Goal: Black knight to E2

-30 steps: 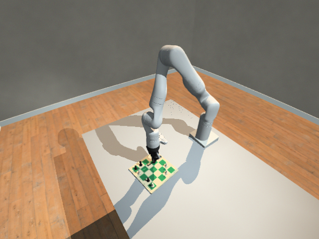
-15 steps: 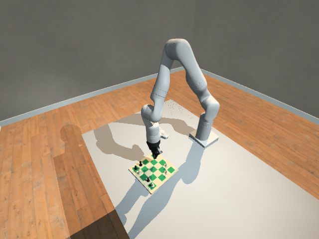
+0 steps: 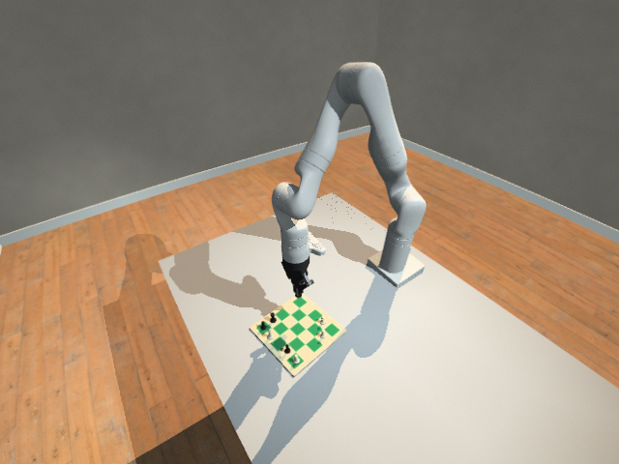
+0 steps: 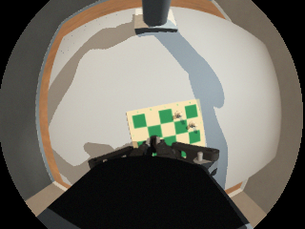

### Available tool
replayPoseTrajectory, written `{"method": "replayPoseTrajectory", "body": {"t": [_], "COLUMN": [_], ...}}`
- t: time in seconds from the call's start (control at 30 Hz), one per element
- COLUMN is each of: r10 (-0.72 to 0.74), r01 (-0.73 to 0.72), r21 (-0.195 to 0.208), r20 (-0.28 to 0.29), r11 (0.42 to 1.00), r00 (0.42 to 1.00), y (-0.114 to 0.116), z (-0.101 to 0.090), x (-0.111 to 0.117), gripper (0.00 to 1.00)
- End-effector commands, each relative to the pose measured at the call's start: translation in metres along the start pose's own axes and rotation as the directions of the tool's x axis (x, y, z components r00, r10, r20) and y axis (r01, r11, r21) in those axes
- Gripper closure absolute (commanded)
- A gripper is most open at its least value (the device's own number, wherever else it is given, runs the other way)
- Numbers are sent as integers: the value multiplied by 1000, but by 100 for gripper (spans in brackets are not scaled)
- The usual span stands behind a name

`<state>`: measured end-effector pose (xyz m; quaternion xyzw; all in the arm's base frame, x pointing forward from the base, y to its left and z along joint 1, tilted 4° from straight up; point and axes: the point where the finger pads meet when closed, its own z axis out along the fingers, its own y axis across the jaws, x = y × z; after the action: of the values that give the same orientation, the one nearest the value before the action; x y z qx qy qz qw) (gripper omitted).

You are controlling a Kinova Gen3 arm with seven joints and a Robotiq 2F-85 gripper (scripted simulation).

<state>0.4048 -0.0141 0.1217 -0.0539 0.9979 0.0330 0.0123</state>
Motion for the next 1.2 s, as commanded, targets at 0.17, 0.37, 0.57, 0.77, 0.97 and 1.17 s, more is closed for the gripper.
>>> {"method": "replayPoseTrajectory", "body": {"t": [0.17,0.37,0.57,0.77,0.97,1.17], "r10": [2,-42,-71,-71,-71,-71], "r01": [-2,42,70,70,71,71], "r21": [3,4,4,4,4,3], "r20": [7,7,7,7,7,7], "r11": [1000,999,998,998,997,997], "r00": [1000,999,997,997,997,997], "y": [-1,-23,-37,-37,-37,-37], "z": [-3,-3,-3,-3,-3,2], "x": [-1,-4,-4,-4,-4,-5], "gripper": [100,100,100,100,100,100]}}
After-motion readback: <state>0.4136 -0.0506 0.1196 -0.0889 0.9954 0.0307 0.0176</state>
